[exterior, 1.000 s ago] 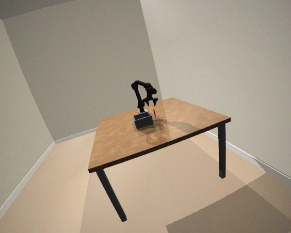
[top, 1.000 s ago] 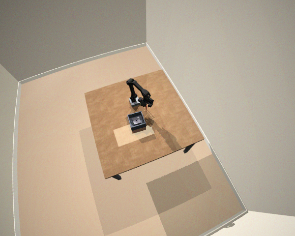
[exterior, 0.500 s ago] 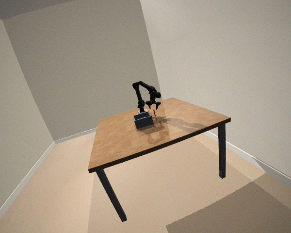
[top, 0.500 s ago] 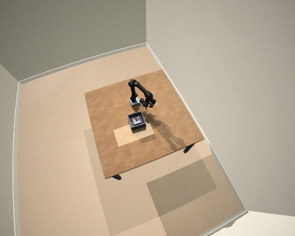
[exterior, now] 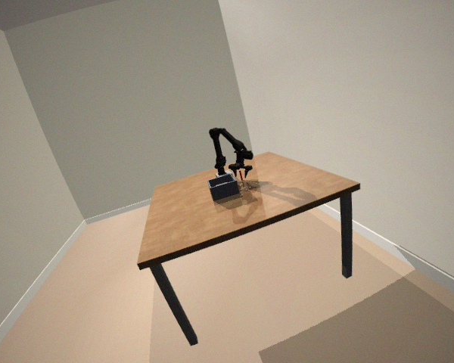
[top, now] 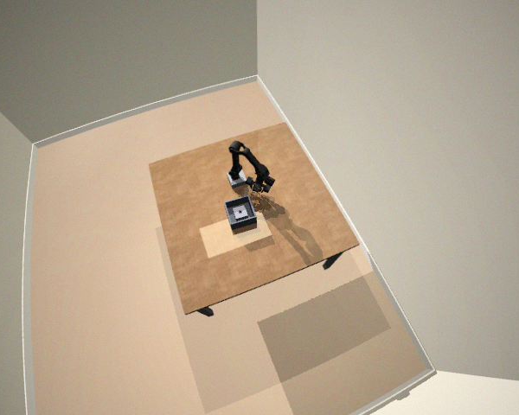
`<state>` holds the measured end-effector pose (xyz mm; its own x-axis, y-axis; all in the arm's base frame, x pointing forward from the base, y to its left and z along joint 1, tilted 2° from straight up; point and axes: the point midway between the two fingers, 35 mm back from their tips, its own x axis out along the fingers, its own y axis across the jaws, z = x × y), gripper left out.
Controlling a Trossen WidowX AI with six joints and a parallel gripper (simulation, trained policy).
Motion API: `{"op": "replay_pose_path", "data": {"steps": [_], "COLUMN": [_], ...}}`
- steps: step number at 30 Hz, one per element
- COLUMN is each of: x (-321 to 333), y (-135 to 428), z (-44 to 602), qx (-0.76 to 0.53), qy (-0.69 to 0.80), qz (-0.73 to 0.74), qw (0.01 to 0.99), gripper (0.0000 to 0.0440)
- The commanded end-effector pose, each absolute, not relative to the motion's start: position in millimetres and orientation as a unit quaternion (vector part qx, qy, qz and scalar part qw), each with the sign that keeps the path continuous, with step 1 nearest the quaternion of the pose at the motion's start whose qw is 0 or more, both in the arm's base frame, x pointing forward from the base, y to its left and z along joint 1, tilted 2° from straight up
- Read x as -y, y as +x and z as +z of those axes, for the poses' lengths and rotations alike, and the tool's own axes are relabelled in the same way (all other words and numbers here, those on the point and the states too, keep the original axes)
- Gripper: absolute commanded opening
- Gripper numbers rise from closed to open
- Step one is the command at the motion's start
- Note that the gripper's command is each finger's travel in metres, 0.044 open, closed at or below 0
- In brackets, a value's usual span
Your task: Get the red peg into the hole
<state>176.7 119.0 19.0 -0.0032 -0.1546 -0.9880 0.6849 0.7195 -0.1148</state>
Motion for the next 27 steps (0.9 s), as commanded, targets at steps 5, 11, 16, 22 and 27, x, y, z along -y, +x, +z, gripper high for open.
{"op": "replay_pose_path", "data": {"steps": [5, 11, 16, 22, 27], "x": [-114, -111, -108, -101, -94], "y": [172, 169, 177, 185, 193], "z": [5, 2, 12, 37, 60], "qx": [-0.644, -0.649, -0.637, -0.620, -0.604], "qy": [0.191, 0.178, 0.170, 0.162, 0.160], "qz": [-0.321, -0.335, -0.338, -0.338, -0.341], "qw": [0.668, 0.660, 0.672, 0.689, 0.702], "gripper": [0.0200, 0.0049, 0.0003, 0.0000, 0.0000]}}
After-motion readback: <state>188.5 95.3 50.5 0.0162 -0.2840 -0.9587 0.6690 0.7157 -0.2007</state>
